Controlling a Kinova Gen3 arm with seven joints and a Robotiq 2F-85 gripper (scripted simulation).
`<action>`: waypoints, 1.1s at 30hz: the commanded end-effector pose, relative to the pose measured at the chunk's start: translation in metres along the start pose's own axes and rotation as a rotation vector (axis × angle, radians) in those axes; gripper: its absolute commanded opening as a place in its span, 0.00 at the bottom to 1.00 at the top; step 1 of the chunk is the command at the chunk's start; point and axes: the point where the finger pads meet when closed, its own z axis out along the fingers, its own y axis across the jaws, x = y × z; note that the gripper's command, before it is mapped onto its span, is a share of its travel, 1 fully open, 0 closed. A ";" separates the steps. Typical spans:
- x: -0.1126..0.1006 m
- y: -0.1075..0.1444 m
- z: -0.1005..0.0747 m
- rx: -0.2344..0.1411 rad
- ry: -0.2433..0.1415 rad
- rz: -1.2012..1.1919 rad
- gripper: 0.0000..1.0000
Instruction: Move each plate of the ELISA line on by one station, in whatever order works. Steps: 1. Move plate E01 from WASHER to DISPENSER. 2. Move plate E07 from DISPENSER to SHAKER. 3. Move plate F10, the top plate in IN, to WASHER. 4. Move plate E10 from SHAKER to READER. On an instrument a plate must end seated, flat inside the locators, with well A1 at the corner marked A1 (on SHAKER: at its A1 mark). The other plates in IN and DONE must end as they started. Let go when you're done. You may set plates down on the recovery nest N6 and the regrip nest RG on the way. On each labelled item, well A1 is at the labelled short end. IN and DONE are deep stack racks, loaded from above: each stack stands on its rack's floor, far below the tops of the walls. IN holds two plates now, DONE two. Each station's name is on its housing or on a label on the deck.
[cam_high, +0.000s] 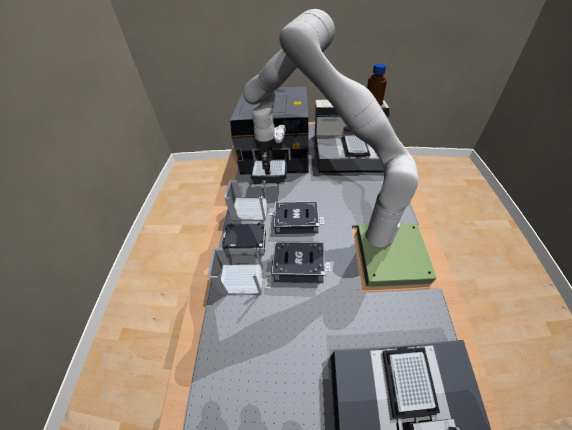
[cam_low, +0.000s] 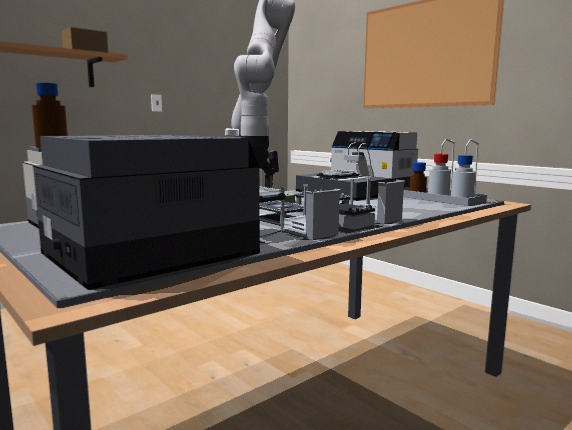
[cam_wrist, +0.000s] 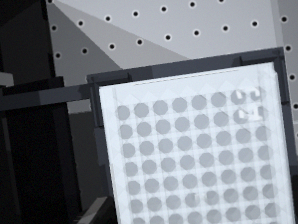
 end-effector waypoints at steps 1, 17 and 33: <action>0.000 0.000 -0.001 0.001 -0.002 0.000 1.00; 0.000 0.000 -0.005 0.001 -0.002 0.000 1.00; 0.000 0.000 -0.023 0.001 -0.002 0.000 1.00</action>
